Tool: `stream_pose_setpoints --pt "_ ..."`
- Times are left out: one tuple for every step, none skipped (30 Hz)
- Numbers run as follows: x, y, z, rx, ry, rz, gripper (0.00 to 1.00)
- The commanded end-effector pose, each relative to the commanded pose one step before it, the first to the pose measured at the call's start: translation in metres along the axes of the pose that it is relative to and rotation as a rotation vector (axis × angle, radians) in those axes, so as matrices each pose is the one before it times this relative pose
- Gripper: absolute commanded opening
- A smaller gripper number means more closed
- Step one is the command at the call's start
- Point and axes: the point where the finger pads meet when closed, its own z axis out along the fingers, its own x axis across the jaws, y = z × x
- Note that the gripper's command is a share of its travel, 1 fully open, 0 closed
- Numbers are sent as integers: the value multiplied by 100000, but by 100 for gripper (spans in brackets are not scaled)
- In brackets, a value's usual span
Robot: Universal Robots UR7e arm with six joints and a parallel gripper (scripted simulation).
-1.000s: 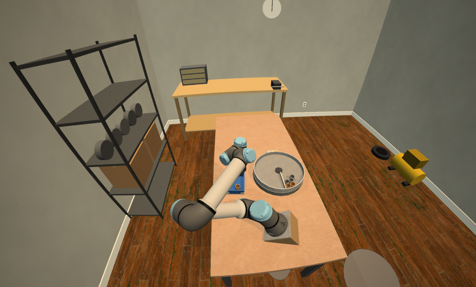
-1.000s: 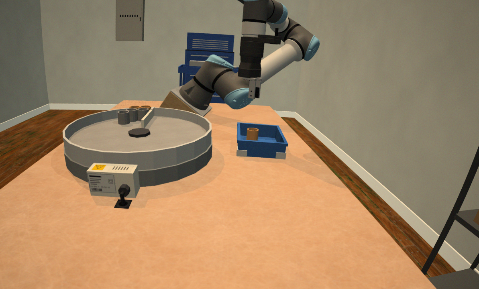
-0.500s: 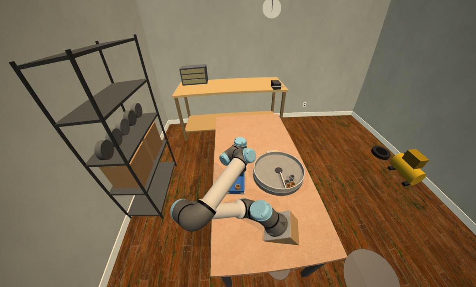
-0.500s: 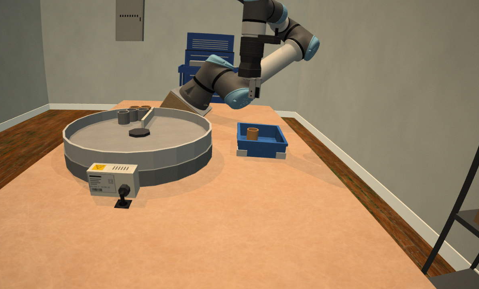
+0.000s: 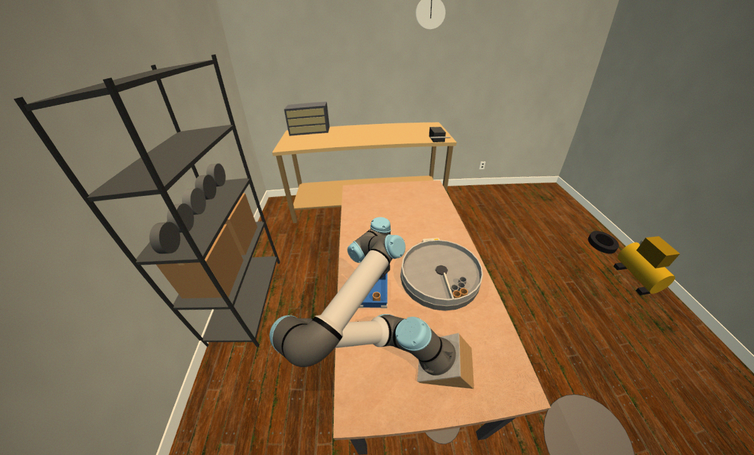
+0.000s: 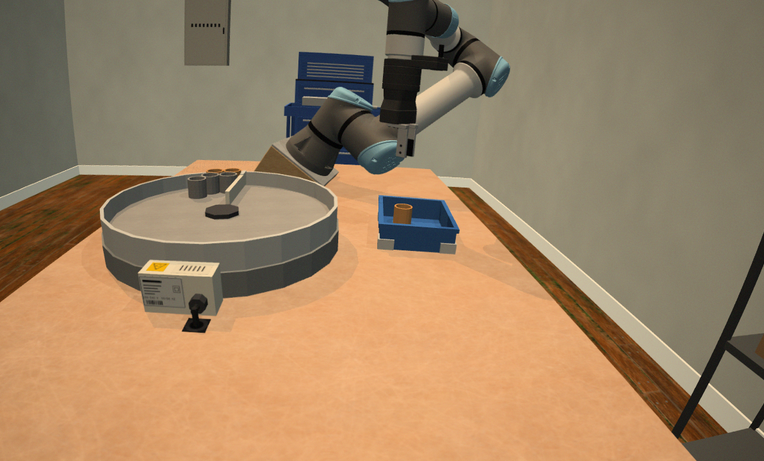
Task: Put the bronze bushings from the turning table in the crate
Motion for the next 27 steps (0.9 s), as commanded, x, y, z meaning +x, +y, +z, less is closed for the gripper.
stream_pose_setpoints --pt "21 -11 -27 22 63 -27 47" --pt "0 0 0 0 0 0 47" --pt "0 0 0 0 0 0 47" --pt "0 0 0 0 0 0 47" --pt "0 0 0 0 0 0 47" --pt "0 0 0 0 0 0 47" --pt "0 0 0 0 0 0 47" --pt "0 0 0 0 0 0 47" --pt "0 0 0 0 0 0 47" --pt "709 964 34 0 -8 747 45" --pt "716 958 34 -1 -8 747 45" --pt "723 953 34 -1 -8 747 45" --pt "730 947 34 -1 -8 747 45" --pt "737 942 34 -1 -8 747 45" --pt "0 0 0 0 0 0 45" --pt "0 0 0 0 0 0 45" --pt "0 0 0 0 0 0 45" --pt "0 0 0 0 0 0 45" --pt "0 0 0 0 0 0 45" --pt "0 0 0 0 0 0 45" --pt "0 0 0 0 0 0 45" --pt "0 0 0 0 0 0 45" --pt "0 0 0 0 0 0 45" --pt "0 0 0 0 0 0 45" --pt "0 0 0 0 0 0 45" --pt "0 0 0 0 0 0 45" --pt "718 906 34 10 -30 813 45"
